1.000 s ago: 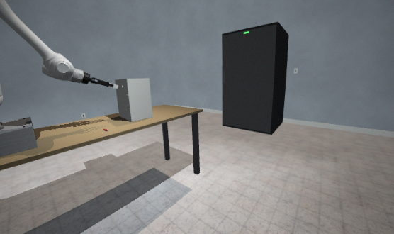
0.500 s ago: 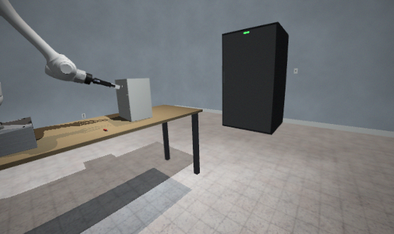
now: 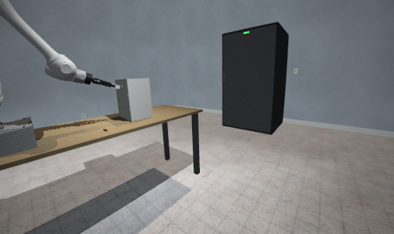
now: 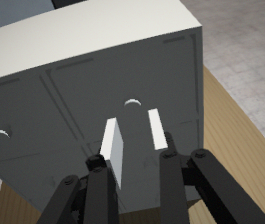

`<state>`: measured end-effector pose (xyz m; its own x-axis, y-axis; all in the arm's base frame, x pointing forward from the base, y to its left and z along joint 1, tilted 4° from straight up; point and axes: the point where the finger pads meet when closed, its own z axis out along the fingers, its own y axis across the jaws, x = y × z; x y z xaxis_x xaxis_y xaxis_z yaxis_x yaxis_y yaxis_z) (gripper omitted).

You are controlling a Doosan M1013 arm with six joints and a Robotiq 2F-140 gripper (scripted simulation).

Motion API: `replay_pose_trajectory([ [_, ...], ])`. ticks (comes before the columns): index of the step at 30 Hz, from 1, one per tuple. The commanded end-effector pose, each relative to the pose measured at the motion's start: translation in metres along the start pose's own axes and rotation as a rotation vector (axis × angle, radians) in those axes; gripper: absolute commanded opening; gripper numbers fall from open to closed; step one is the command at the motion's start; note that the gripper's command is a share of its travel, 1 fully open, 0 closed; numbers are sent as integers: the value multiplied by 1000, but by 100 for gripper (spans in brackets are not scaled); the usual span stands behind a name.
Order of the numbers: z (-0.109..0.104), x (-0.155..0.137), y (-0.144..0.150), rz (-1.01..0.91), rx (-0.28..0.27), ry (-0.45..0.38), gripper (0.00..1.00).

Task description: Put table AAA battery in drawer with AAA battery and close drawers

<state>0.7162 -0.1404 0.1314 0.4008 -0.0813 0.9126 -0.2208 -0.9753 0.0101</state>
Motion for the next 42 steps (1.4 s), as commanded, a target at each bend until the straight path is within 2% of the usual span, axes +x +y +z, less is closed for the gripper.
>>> replay_pose_trajectory([
  [1, 0, 0, 0, 0, 0, 0, 20],
  [11, 3, 1, 0, 0, 0, 0, 20],
  [32, 30, 11, 0, 0, 0, 0, 20],
  [42, 33, 12, 0, 0, 0, 0, 20],
])
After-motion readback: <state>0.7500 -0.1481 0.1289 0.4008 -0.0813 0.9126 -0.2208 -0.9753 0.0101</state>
